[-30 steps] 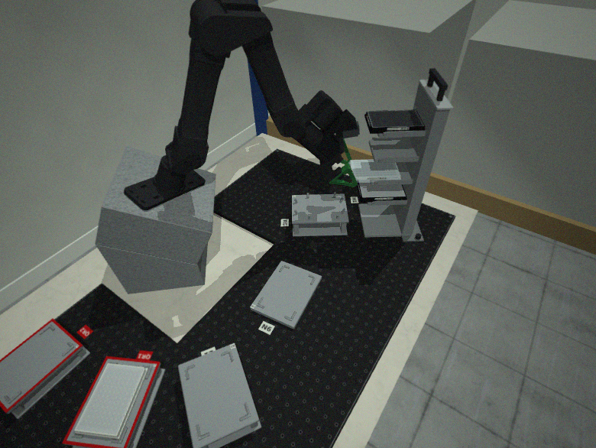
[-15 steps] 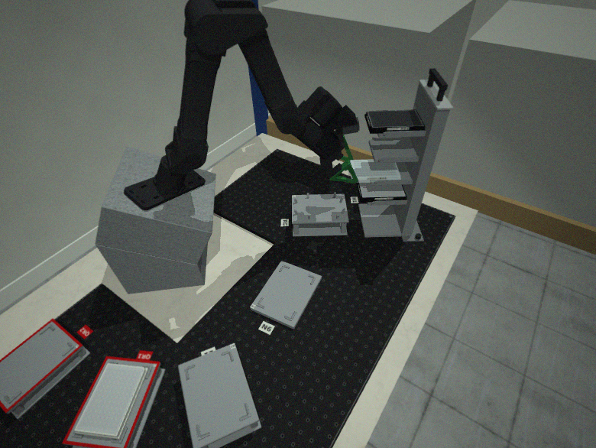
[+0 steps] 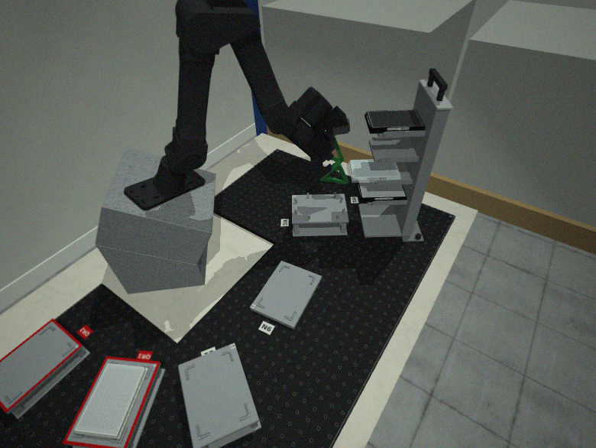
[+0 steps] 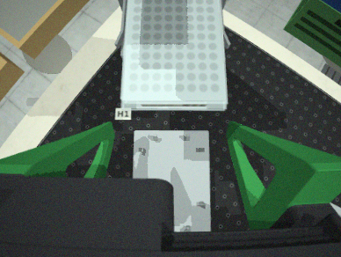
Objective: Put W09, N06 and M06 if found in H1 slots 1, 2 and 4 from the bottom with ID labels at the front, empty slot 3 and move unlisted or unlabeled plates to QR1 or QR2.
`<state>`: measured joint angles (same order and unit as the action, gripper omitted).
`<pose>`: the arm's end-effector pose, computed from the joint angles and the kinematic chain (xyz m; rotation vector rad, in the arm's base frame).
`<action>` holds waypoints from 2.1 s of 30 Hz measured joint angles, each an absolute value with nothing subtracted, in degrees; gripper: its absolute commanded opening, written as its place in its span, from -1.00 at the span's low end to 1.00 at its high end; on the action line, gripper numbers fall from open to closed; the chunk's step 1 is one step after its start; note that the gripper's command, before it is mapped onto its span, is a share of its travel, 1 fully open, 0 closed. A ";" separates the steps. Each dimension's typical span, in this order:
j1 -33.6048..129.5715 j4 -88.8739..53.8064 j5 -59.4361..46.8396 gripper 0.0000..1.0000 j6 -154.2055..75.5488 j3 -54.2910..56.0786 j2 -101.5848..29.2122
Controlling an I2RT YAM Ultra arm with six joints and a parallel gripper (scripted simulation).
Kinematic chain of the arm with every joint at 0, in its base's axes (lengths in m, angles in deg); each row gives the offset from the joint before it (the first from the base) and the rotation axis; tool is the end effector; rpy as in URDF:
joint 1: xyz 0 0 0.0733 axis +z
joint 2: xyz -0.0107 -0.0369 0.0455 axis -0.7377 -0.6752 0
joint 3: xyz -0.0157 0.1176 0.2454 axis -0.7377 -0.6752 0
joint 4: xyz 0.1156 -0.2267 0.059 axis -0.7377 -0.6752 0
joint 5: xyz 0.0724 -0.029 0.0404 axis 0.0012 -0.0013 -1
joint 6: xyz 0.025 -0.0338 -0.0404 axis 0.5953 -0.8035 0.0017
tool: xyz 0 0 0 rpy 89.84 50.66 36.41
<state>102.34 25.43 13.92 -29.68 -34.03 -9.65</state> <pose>0.1766 0.2274 0.2159 -0.5011 1.8250 0.4476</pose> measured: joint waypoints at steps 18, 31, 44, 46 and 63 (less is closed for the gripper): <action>104.74 27.24 16.13 1.00 -28.91 -39.69 -5.82; 106.82 28.20 18.03 1.00 -28.21 -43.87 -3.03; 108.33 29.67 19.54 -1.00 -27.73 -46.62 -1.65; 108.33 29.69 19.56 -1.00 -27.73 -46.62 -1.65; 108.33 29.75 19.63 -1.00 -27.73 -46.62 -1.65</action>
<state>108.33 29.75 19.63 -27.73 -46.62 -1.65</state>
